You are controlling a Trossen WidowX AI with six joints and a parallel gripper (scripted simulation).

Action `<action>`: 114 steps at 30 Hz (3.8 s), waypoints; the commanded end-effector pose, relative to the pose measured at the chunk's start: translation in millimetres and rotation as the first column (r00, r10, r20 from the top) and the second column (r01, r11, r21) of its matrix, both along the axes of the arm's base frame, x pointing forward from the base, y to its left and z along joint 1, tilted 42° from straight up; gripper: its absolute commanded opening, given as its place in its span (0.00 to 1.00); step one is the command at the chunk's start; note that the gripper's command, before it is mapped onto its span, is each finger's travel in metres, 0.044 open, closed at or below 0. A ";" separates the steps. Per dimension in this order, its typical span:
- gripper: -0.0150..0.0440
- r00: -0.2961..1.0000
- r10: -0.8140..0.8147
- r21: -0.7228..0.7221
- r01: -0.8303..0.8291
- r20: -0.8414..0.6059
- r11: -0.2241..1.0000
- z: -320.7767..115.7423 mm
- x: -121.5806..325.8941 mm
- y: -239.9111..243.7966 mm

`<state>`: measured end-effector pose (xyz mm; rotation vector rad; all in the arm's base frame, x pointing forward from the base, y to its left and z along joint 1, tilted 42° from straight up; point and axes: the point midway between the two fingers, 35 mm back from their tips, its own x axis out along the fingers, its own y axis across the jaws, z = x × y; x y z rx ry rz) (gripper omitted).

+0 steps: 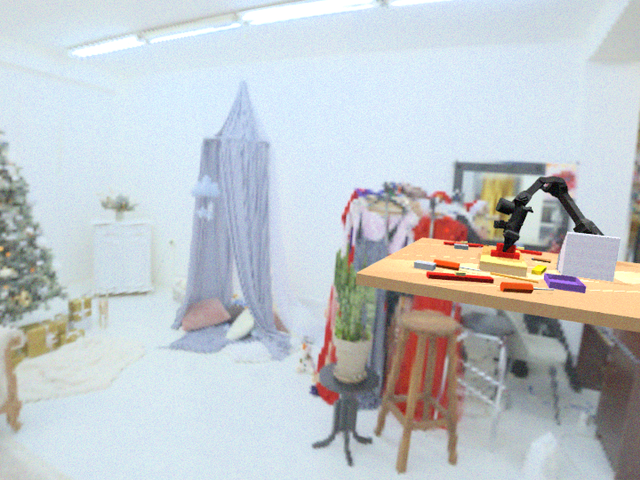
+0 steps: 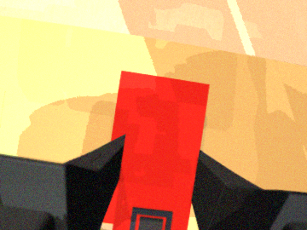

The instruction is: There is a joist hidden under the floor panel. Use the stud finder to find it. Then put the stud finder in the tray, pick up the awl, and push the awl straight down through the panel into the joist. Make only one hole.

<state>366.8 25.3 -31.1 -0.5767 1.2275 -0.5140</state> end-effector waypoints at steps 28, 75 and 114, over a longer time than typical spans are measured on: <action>0.25 1.000 -0.004 -0.011 0.004 0.003 1.000 68.5 -5.5 -78.0; 0.25 1.000 -0.004 -0.020 0.004 0.005 1.000 171.2 -14.2 -190.1; 0.25 1.000 0.000 -0.014 0.000 0.001 1.000 244.6 -12.3 -122.6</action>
